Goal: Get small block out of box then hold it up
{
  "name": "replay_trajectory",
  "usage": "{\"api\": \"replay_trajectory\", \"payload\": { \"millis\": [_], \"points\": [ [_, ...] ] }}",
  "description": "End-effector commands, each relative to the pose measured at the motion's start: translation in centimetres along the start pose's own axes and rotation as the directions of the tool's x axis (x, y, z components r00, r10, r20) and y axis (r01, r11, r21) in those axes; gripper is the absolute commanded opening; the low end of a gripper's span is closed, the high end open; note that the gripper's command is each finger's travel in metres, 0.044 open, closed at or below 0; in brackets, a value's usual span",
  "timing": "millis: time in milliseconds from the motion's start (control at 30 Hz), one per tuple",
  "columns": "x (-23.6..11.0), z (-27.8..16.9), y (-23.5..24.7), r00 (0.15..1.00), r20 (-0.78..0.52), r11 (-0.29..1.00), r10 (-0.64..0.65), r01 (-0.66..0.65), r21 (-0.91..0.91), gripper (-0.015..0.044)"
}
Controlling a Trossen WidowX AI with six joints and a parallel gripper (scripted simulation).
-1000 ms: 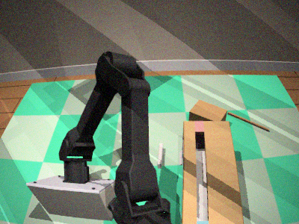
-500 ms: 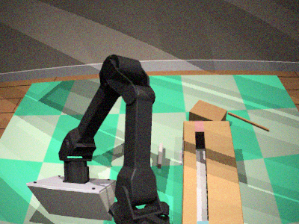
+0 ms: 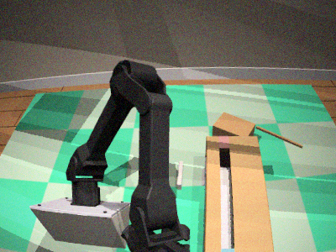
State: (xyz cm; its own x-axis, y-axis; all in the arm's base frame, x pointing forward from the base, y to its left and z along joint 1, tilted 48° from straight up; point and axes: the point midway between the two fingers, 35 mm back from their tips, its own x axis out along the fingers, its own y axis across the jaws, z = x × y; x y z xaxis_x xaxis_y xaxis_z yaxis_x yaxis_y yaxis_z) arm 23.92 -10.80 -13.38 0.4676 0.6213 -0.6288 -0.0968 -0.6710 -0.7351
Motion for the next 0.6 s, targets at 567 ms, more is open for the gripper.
{"api": "replay_trajectory", "payload": {
  "millis": [567],
  "points": [
    [-7.8, -3.1, -0.4, 0.997, -0.02, 0.991, 0.078, -0.076, 0.114, 0.0]
  ]
}}
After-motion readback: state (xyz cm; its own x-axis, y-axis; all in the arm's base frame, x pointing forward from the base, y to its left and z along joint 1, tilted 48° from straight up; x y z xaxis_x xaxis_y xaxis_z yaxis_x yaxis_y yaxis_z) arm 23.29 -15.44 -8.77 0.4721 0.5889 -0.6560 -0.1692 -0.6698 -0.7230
